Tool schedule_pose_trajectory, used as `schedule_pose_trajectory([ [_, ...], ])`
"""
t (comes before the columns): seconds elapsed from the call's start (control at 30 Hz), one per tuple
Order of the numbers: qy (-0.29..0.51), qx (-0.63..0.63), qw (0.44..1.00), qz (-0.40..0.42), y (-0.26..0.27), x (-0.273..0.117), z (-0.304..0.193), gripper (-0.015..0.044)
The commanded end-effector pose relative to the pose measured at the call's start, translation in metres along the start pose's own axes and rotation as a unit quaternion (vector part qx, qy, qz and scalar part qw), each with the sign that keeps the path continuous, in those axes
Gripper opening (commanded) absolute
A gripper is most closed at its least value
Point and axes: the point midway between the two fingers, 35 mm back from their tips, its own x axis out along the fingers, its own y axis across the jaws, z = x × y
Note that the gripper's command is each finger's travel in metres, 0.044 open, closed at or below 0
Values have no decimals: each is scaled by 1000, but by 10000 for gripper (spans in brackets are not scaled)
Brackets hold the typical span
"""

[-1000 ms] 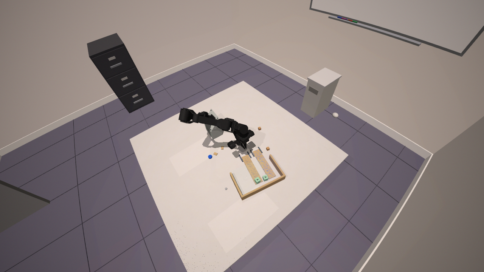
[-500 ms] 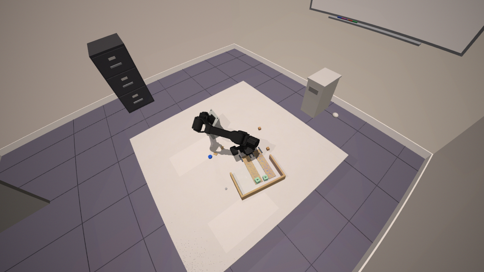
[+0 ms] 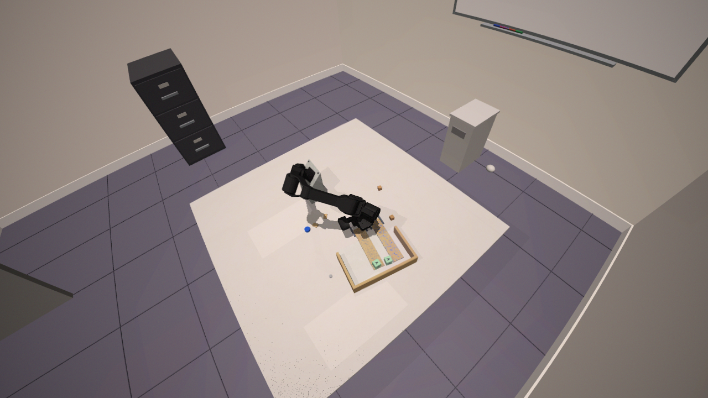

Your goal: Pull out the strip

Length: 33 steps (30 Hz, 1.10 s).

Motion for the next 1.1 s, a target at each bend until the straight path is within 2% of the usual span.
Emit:
schedule_pose_trajectory([
  [0.0,0,-4,1000,-3,1,7,-1,0],
  [1.07,0,-4,1000,-5,2,51,-1,0],
])
